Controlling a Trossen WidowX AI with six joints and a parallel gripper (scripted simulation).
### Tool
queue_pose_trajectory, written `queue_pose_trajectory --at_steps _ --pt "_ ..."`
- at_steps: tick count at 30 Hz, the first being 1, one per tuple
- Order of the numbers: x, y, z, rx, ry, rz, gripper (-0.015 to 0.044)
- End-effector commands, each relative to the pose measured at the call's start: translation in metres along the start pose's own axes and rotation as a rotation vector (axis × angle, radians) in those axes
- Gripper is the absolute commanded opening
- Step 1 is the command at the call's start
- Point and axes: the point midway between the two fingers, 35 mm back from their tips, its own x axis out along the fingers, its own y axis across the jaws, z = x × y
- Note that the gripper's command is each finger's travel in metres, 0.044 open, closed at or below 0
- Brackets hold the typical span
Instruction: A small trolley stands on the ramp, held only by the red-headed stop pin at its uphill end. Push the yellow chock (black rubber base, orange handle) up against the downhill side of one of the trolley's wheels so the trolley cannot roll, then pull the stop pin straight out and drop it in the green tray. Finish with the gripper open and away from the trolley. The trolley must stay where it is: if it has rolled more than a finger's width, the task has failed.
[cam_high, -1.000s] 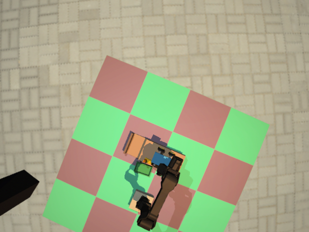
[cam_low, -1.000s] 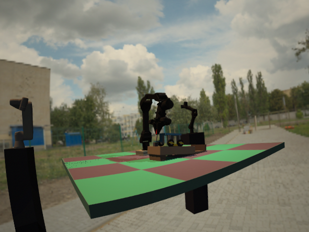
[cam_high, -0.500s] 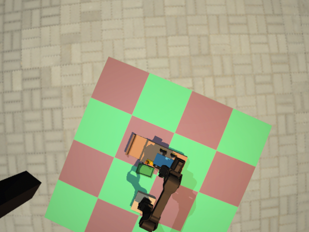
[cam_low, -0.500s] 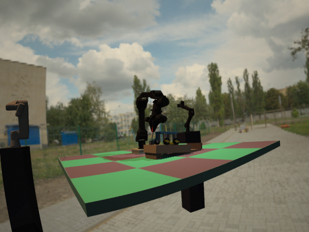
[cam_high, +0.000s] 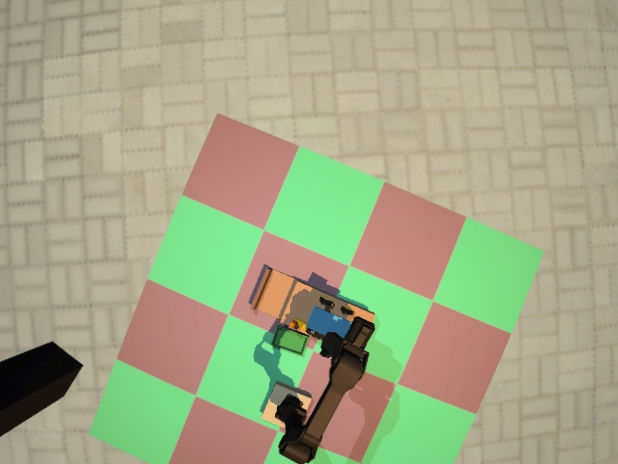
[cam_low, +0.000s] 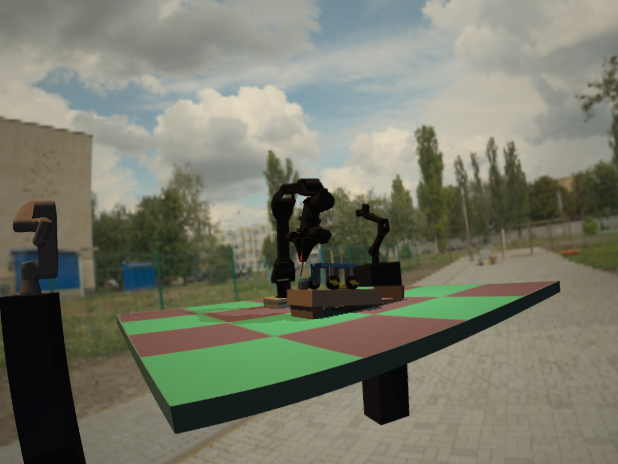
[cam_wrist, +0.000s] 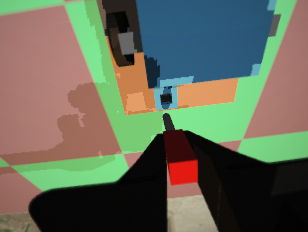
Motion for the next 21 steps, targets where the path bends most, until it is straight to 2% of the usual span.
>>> queue_pose_trajectory --at_steps 1,11,21 --pt "0.000 -0.001 -0.007 0.000 0.005 -0.007 0.0000" --pt "0.000 -0.002 -0.022 0.000 0.007 -0.007 0.0000" --pt "0.004 0.029 -0.021 -0.001 0.007 -0.005 0.0000"
